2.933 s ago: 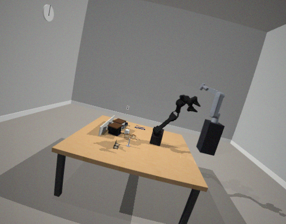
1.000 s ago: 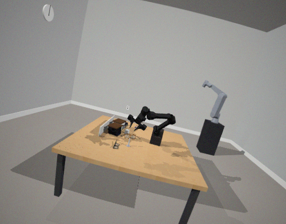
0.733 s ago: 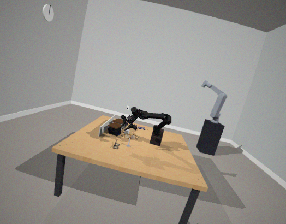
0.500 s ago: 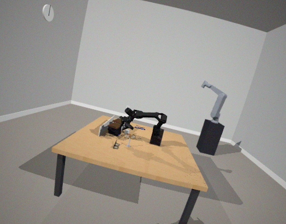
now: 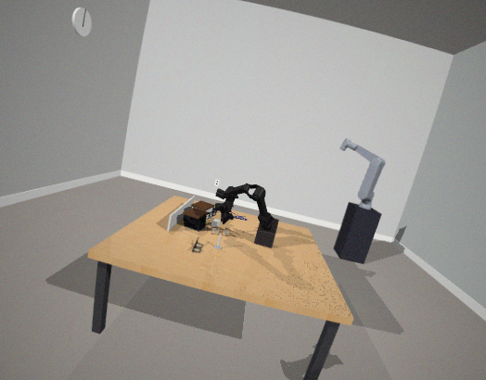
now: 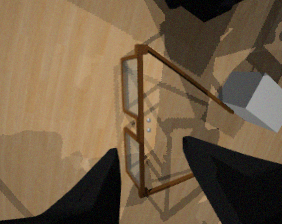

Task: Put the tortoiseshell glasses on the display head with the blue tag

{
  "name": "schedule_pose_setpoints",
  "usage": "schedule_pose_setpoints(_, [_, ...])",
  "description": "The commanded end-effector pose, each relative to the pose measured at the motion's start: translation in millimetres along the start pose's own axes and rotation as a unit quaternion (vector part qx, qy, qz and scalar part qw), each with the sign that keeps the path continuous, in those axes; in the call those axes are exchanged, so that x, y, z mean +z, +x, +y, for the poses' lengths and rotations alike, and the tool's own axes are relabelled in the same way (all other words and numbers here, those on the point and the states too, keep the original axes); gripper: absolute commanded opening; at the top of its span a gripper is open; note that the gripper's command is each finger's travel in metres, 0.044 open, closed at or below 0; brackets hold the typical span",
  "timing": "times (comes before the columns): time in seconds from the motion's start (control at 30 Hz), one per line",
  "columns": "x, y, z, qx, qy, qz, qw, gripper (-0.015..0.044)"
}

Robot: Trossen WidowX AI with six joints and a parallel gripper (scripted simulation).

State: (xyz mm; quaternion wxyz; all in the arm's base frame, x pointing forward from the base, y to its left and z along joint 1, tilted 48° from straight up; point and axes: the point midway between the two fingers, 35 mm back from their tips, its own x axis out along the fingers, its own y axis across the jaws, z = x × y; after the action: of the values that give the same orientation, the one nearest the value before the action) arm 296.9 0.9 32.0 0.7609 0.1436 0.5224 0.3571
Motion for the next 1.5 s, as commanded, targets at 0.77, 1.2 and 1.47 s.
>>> schedule_pose_setpoints(0.77, [-39.0,18.3,-3.2,0.032,0.056,0.04,0.997,0.012])
schedule_pose_setpoints(1.2, [-40.4,39.1,0.7,0.032,0.056,0.04,0.997,0.012])
schedule_pose_setpoints(1.47, [-41.8,51.4,4.0,0.033,0.056,0.04,0.997,0.012])
